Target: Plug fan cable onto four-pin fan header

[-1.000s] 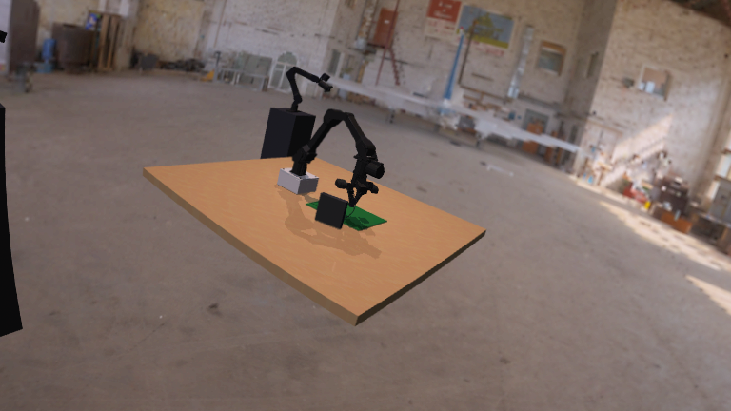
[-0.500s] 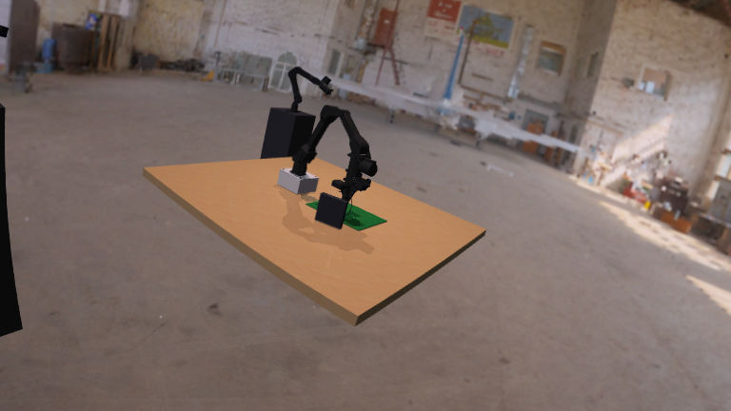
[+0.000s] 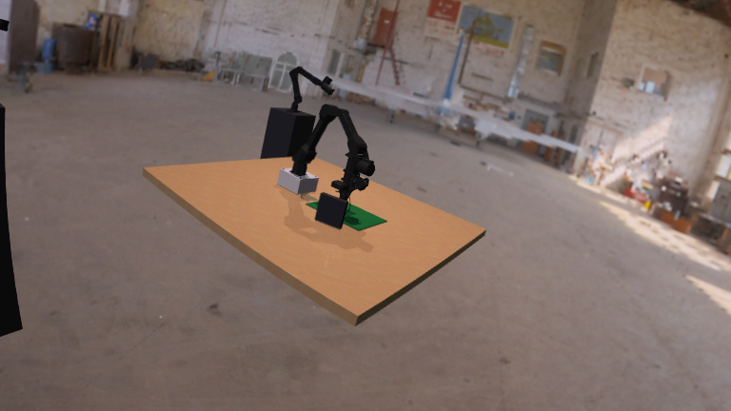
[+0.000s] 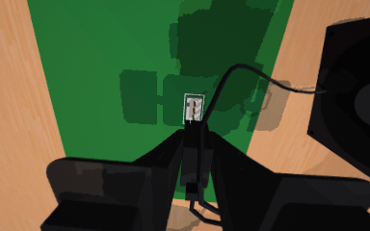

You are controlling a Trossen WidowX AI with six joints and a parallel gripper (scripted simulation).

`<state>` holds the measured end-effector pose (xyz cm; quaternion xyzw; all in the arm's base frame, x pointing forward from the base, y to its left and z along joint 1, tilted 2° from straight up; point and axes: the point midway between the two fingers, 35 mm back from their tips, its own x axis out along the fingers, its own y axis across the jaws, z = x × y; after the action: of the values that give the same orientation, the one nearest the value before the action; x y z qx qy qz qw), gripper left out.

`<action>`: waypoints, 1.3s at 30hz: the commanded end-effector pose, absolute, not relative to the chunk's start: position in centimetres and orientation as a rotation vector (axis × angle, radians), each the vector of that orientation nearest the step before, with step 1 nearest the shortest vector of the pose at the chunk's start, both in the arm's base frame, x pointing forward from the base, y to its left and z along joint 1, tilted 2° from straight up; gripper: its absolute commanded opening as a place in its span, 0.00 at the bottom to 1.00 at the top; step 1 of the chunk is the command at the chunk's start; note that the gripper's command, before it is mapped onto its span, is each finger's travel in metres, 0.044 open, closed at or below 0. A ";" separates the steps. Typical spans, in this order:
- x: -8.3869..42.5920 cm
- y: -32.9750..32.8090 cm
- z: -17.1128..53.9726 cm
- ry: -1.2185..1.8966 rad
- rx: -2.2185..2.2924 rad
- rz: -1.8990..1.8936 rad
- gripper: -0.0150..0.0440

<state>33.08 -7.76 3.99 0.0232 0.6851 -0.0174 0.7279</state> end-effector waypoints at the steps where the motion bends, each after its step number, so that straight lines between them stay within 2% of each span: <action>1: 33.4 -7.7 4.1 1.508 0.047 -0.029 0.25; 39: 33.9 -7.7 2.0 1.507 0.050 -0.031 0.25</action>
<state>34.13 -7.79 2.13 0.0201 0.6827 -0.0151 0.7303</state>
